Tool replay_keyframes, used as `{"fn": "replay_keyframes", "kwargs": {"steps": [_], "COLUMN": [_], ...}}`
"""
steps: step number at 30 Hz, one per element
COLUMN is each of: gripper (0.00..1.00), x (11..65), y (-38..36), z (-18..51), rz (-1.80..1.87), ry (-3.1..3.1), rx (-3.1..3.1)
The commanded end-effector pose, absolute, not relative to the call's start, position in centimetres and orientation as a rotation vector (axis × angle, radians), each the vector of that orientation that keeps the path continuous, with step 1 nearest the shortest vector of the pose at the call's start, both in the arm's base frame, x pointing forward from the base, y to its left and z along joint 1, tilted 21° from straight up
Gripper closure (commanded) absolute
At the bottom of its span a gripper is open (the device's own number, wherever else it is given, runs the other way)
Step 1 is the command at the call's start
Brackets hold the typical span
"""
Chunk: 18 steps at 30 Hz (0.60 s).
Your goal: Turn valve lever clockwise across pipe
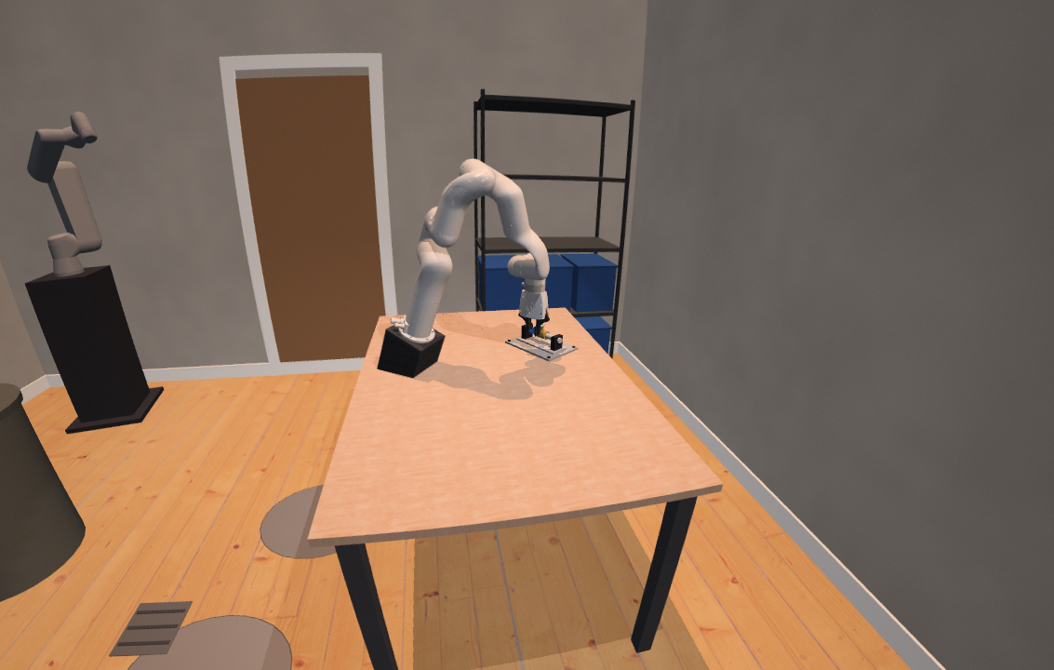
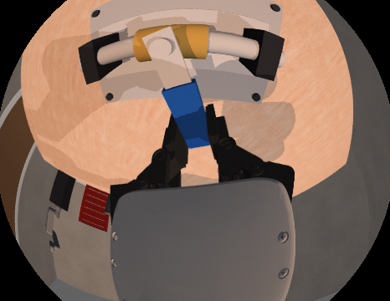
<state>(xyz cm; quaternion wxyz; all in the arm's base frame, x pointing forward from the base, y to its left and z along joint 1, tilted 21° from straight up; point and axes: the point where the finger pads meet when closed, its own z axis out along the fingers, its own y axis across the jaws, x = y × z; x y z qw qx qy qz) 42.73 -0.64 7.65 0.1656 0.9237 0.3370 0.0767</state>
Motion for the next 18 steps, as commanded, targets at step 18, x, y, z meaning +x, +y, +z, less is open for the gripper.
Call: {"fn": "replay_keyframes", "kwargs": {"steps": [18], "gripper": [1.0], "x": [42.28], "y": [0.21], "z": [7.42], "rz": [0.256], "ry": [0.78], "rx": [2.698]}}
